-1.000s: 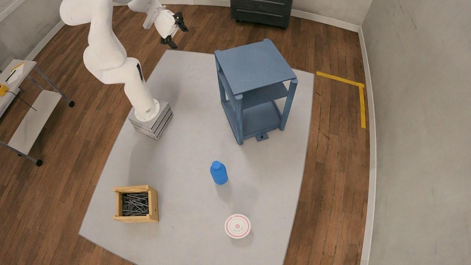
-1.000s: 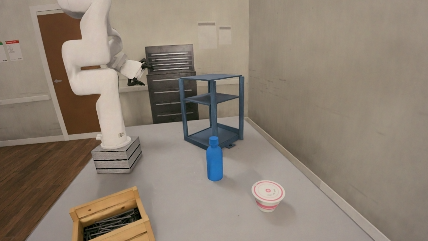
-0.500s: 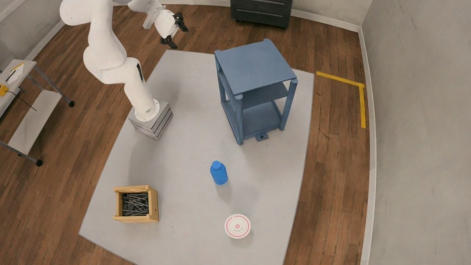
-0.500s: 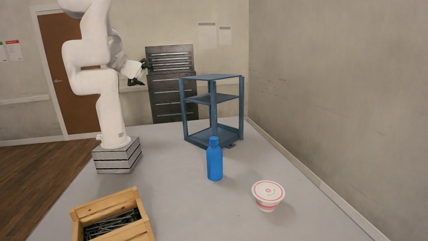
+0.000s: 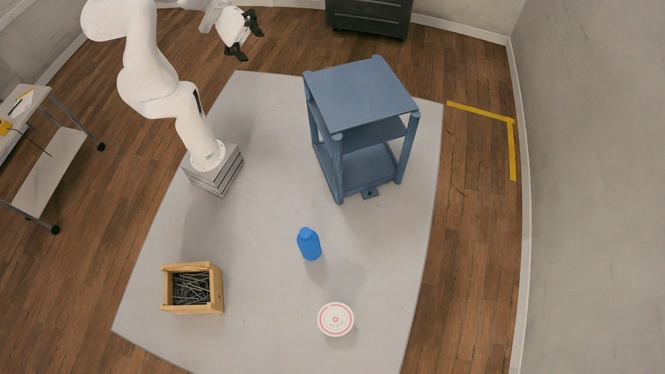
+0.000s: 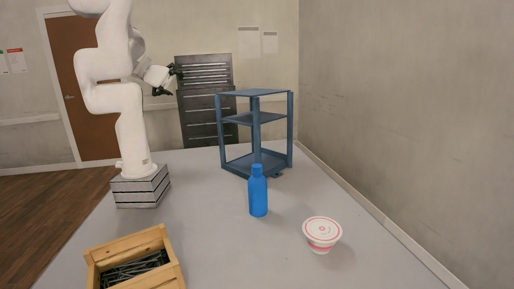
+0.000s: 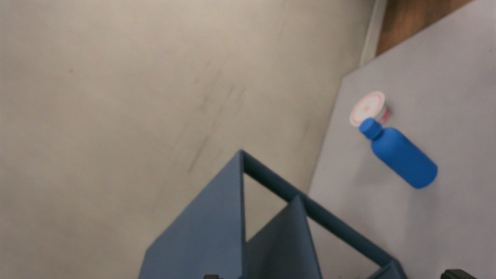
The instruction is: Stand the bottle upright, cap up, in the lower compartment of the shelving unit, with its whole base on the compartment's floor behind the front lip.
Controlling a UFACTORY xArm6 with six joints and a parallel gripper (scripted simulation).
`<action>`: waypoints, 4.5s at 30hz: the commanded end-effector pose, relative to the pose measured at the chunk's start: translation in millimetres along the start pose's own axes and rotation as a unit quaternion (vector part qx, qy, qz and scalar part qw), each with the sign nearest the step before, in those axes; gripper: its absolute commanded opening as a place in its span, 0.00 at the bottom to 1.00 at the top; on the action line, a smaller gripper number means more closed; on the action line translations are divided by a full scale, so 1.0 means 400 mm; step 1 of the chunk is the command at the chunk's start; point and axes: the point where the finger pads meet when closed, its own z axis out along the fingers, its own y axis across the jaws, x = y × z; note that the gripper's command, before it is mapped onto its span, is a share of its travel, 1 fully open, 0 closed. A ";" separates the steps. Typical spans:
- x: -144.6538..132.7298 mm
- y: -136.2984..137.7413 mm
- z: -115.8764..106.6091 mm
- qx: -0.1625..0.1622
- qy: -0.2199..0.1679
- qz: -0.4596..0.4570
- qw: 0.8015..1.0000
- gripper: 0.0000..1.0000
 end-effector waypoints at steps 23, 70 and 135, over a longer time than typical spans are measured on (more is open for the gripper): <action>0.000 -0.002 -0.001 0.000 -0.001 0.002 1.000 1.00; -0.007 0.008 0.000 -0.005 -0.016 0.034 0.999 1.00; -0.041 0.055 0.003 -0.038 -0.078 0.177 0.980 1.00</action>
